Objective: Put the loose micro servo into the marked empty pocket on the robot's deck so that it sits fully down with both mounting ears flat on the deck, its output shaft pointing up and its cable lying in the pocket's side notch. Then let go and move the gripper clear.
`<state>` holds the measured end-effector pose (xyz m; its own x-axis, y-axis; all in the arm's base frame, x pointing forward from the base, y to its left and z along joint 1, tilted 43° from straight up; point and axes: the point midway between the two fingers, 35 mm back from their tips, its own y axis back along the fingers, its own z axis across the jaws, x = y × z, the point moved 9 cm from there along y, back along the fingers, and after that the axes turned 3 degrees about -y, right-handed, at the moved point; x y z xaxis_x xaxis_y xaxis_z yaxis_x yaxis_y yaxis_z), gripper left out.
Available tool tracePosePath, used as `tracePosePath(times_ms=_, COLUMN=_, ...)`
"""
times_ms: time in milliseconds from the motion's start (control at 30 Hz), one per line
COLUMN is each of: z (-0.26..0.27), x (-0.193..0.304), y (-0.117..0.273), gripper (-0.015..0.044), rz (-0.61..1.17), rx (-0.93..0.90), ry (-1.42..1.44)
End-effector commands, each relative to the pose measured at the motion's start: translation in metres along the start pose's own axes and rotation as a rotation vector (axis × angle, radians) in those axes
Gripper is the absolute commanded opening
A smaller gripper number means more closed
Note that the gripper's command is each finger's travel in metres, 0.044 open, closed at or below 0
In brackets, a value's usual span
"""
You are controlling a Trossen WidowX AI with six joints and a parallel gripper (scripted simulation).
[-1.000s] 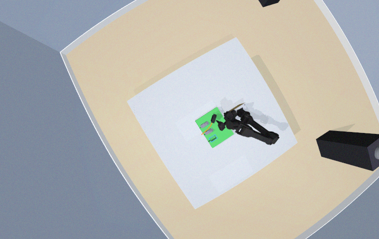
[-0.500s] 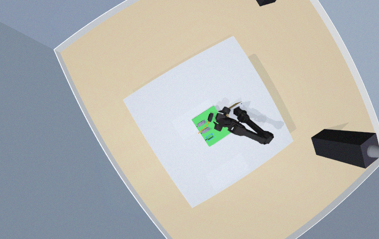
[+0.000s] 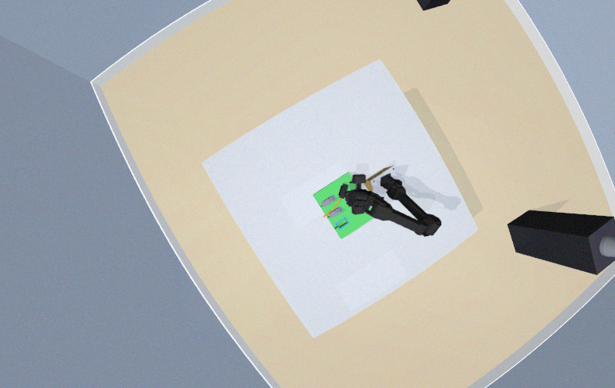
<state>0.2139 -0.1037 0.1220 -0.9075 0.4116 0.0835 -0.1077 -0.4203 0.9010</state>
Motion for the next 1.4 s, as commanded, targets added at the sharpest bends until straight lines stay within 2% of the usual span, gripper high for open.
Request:
tracePosePath(times_ms=0, z=0.0, x=-0.006, y=-0.004, gripper=0.044, rz=0.039, rx=-0.027, ry=0.142)
tracePosePath(times_ms=567, z=-0.002, x=-0.028, y=-0.022, gripper=0.044, rz=0.134, rx=-0.161, ry=0.693)
tracePosePath(times_ms=1067, z=-0.004, x=-0.046, y=-0.042, gripper=0.044, rz=0.149, rx=-0.331, ry=1.162)
tracePosePath(times_ms=1367, z=-0.003, x=-0.047, y=-0.045, gripper=0.044, rz=0.147, rx=-0.349, ry=1.206)
